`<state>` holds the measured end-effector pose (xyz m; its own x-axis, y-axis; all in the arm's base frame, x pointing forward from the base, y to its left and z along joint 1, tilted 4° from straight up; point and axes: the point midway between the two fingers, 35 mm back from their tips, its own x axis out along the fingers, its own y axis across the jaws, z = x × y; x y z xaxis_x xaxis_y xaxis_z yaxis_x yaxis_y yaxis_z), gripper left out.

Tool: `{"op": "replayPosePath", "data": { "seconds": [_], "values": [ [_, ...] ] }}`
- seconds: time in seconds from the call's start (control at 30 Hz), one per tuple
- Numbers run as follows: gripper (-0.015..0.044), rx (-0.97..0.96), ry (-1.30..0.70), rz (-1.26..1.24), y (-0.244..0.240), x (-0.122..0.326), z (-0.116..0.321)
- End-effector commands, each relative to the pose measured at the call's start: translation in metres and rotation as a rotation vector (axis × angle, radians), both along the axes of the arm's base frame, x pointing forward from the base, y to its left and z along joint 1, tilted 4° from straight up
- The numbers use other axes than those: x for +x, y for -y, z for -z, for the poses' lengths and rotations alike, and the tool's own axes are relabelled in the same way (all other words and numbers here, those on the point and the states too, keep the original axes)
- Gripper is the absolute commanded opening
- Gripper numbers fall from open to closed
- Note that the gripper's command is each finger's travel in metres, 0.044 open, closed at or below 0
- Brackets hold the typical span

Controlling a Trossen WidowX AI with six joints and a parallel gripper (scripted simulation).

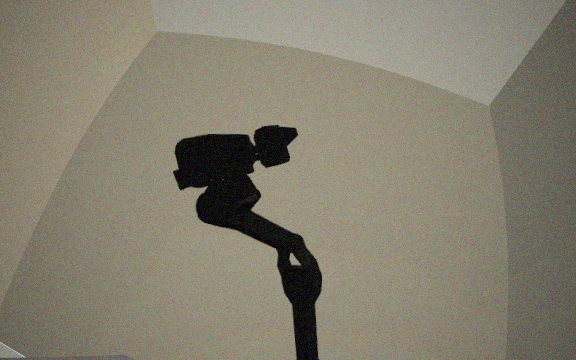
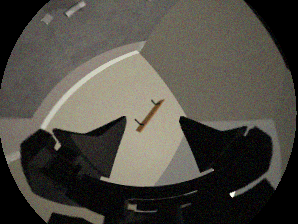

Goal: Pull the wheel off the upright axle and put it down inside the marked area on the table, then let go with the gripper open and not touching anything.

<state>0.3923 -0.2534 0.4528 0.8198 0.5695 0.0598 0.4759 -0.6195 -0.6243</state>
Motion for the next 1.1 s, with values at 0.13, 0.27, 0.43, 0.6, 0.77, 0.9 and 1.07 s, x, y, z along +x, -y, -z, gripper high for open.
{"op": "replayPosePath", "data": {
  "seconds": [0.13, 0.27, 0.43, 0.6, 0.77, 0.9, 1.07],
  "values": [
    [0.0300, 0.430, -0.224, -0.005, -0.013, 0.031, 0.007],
    [0.0300, 0.910, -0.501, 0.001, -0.031, 0.065, 0.025],
    [0.0300, 1.488, -0.853, 0.056, -0.059, 0.101, 0.062],
    [0.0300, 1.952, -1.124, 0.169, -0.088, 0.120, 0.103],
    [0.0300, 2.308, -1.269, 0.323, -0.114, 0.125, 0.139],
    [0.0300, 2.586, -1.342, 0.488, -0.136, 0.123, 0.171],
    [0.0300, 2.922, -1.369, 0.759, -0.165, 0.112, 0.212]
  ]
}}
